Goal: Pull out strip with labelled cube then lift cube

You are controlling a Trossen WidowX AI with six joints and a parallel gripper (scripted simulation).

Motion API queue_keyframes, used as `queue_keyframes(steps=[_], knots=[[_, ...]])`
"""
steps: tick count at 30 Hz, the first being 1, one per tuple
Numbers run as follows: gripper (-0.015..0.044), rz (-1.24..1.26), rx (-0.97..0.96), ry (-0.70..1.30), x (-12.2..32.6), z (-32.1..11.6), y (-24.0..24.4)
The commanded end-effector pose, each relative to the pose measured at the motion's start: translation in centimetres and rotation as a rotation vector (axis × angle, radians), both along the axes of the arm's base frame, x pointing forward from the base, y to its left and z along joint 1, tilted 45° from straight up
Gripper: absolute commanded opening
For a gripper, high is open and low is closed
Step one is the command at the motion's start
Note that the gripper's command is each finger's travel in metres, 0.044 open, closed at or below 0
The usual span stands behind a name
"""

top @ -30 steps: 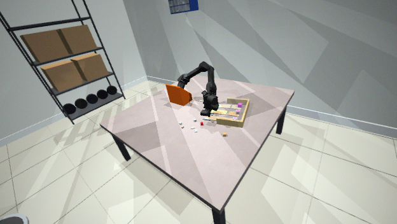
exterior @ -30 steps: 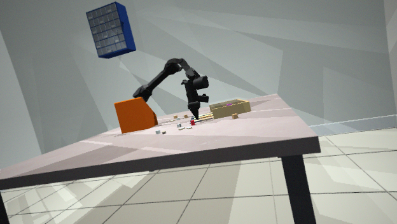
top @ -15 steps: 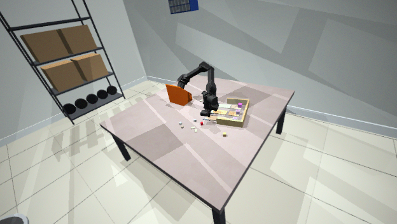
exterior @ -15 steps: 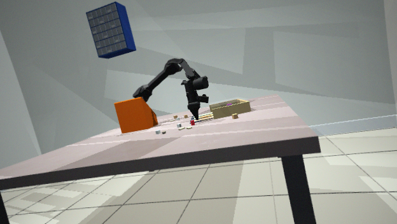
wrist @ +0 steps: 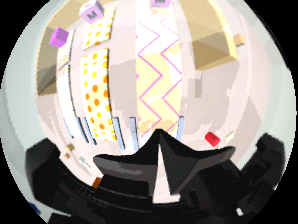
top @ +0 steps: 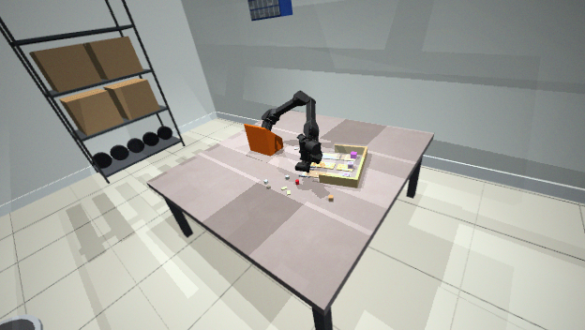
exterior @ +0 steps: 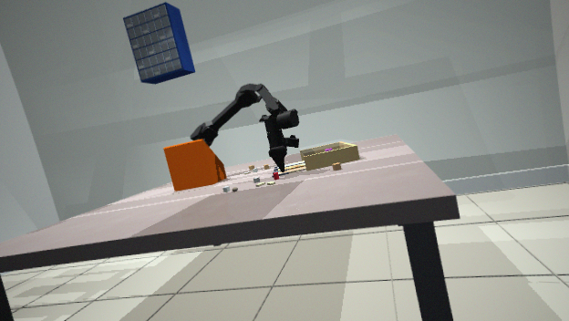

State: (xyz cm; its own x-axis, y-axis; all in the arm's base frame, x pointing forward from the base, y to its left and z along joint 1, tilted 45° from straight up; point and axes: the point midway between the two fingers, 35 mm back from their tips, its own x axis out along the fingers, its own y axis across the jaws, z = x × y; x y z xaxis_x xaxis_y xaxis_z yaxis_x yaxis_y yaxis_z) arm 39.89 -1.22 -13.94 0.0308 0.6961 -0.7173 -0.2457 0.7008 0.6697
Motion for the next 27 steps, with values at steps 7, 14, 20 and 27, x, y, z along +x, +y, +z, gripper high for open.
queue_keyframes(steps=[7, 14, 20, 27], knots=[[0.0, -0.005, 0.004, 0.003, 0.04, -0.15, 0.15], [0.0, -0.005, 0.004, 0.003, 0.08, -0.19, 0.21], [0.0, -0.005, 0.004, 0.003, 0.13, -0.22, 0.26], [0.0, -0.005, 0.004, 0.003, 0.24, -0.26, 0.31]])
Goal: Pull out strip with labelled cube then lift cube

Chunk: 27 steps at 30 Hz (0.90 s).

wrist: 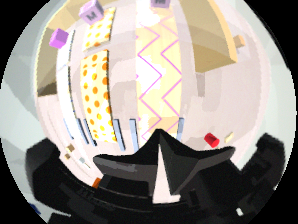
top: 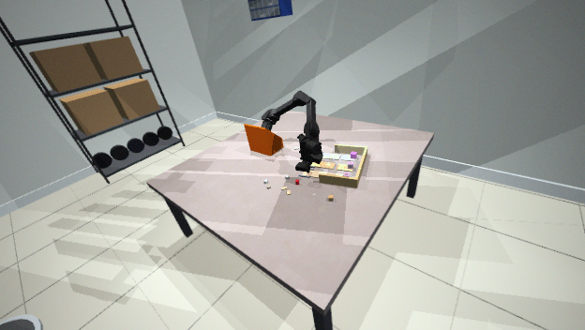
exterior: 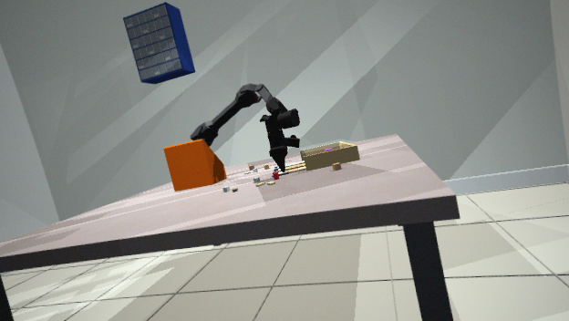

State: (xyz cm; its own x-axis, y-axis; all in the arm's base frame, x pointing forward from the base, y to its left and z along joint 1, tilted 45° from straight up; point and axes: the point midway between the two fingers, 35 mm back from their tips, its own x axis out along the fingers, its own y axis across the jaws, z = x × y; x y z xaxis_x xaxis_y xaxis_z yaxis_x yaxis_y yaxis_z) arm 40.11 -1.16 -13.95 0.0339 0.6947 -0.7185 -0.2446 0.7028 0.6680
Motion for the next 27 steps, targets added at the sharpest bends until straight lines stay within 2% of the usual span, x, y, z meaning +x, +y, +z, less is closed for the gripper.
queue_keyframes(steps=[1, 27], knots=[[0.0, -0.002, 0.006, 0.004, 0.04, -0.26, 0.26], [0.0, -0.002, 0.006, 0.004, 0.05, -0.48, 0.32]])
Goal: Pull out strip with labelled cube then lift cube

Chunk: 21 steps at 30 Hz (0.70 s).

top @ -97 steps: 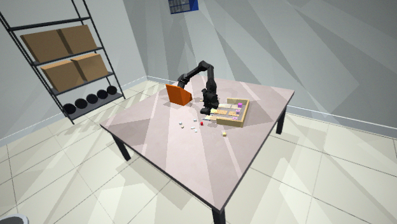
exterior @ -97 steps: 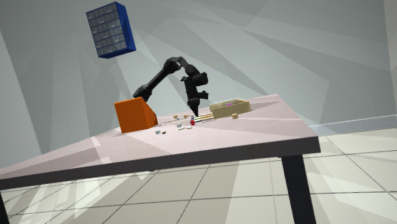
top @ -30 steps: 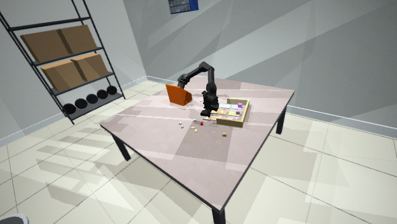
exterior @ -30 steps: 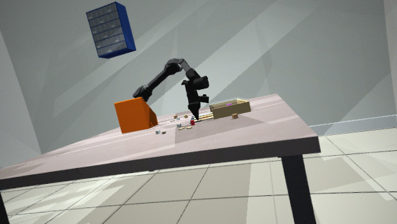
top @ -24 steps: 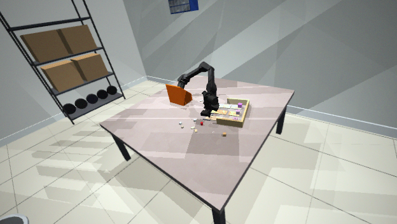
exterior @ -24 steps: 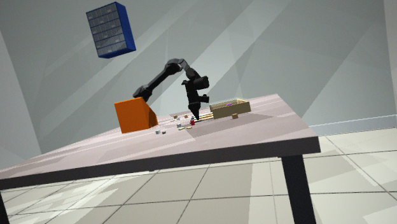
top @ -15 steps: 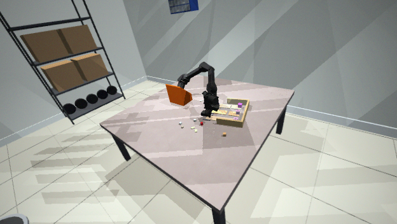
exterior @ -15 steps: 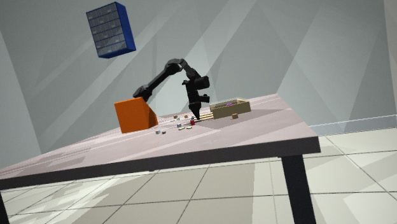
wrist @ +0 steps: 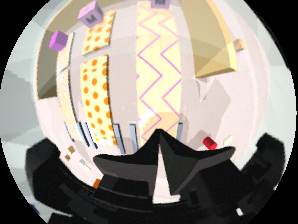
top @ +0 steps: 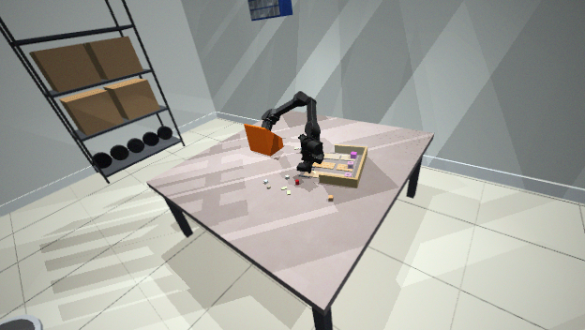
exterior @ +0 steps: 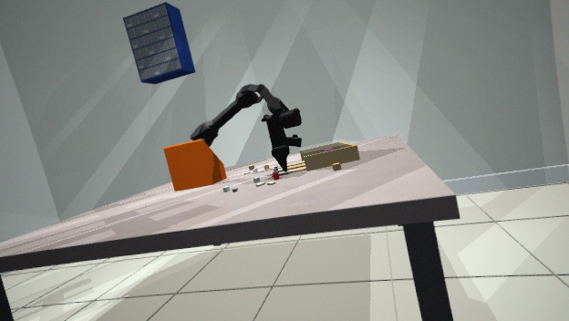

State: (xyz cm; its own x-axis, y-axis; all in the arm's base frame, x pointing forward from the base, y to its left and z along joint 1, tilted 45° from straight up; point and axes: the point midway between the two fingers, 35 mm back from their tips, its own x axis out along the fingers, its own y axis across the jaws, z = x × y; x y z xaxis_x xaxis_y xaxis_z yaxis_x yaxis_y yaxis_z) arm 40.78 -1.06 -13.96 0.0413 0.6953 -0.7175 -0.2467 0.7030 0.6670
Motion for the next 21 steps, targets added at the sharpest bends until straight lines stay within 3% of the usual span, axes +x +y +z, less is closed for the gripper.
queue_keyframes(steps=[1, 21], knots=[[0.0, 0.001, 0.005, 0.011, -0.8, -0.5, 0.2], [0.0, 0.001, 0.005, 0.013, -3.8, -1.2, -0.3]])
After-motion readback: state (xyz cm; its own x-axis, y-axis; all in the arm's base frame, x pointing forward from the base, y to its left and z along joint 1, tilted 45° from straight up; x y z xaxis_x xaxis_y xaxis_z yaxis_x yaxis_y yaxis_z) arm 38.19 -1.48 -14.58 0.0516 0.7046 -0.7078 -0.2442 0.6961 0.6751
